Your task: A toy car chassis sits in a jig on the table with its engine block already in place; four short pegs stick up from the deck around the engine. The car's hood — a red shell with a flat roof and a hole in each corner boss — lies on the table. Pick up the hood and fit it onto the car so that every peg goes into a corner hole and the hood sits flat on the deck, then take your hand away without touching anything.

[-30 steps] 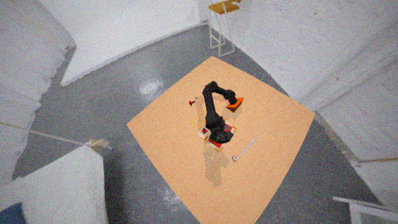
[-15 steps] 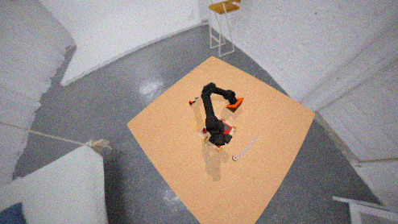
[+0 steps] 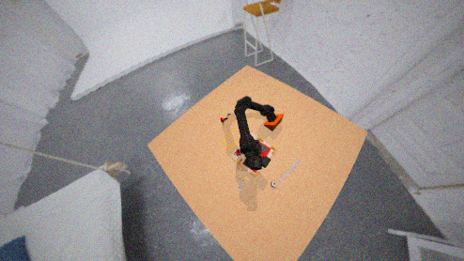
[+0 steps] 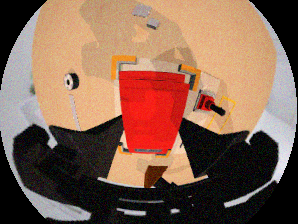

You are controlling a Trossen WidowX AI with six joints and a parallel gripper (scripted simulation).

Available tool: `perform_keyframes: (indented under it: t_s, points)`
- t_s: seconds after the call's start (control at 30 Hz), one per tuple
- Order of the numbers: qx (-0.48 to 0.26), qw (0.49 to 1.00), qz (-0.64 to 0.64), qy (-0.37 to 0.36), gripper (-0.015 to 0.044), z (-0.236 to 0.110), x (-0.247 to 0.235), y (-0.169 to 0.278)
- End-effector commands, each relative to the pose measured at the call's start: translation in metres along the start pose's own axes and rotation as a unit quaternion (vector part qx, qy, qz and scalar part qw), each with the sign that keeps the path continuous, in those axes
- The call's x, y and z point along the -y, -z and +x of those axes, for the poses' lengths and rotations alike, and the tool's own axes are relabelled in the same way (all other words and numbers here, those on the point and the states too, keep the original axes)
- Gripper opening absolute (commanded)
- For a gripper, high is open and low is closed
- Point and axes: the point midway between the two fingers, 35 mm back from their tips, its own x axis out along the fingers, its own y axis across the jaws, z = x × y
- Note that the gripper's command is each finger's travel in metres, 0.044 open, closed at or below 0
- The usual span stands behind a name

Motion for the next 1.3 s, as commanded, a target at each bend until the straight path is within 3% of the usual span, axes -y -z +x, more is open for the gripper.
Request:
perform_keyframes:
  t_s: [0.0,1.27]
  points:
    - [0.003,1.0,-0.002,0.001,0.0,-0.0007,-0.0004,-0.0005]
    - [0.003,1.0,-0.002,0.001,0.0,0.0084,-0.001,-0.0019]
